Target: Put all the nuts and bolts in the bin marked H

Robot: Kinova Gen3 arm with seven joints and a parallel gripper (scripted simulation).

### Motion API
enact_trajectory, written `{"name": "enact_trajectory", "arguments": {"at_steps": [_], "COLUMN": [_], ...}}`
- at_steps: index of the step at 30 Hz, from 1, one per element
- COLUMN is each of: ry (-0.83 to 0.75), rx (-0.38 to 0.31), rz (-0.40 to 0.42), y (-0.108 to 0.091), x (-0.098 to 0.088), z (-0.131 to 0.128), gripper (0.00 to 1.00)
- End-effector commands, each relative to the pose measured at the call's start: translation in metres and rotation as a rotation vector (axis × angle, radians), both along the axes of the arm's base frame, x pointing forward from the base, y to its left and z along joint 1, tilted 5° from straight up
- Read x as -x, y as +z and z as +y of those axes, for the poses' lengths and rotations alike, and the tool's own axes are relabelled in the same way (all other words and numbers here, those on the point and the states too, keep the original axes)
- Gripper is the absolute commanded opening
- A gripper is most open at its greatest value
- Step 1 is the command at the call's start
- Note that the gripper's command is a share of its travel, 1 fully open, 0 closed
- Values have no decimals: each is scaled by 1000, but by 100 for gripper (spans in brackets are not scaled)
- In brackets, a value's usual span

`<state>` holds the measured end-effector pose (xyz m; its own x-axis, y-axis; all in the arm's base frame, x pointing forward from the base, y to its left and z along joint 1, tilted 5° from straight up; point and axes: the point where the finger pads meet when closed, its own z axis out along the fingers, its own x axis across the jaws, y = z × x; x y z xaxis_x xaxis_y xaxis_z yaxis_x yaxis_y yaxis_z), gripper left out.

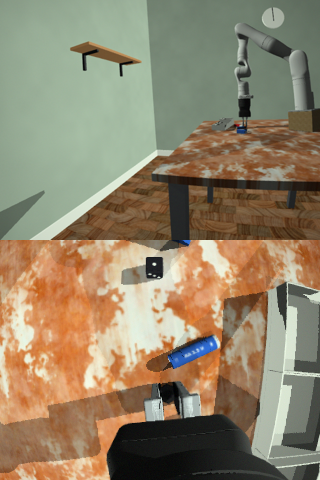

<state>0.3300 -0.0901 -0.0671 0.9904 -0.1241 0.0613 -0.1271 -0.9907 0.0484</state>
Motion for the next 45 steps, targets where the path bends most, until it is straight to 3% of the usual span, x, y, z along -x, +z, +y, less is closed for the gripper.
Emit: {"name": "enact_trajectory", "arguments": {"at_steps": [1,13,33,45], "ry": [1,1,1,1], "rx": [1,1,5,2], "rz": [-1,-1,-1,-1], "y": [0,0,61,59], "x": [-1,-1,2,3], "z": [0,0,2,4], "gripper": [34,34,34,34]}}
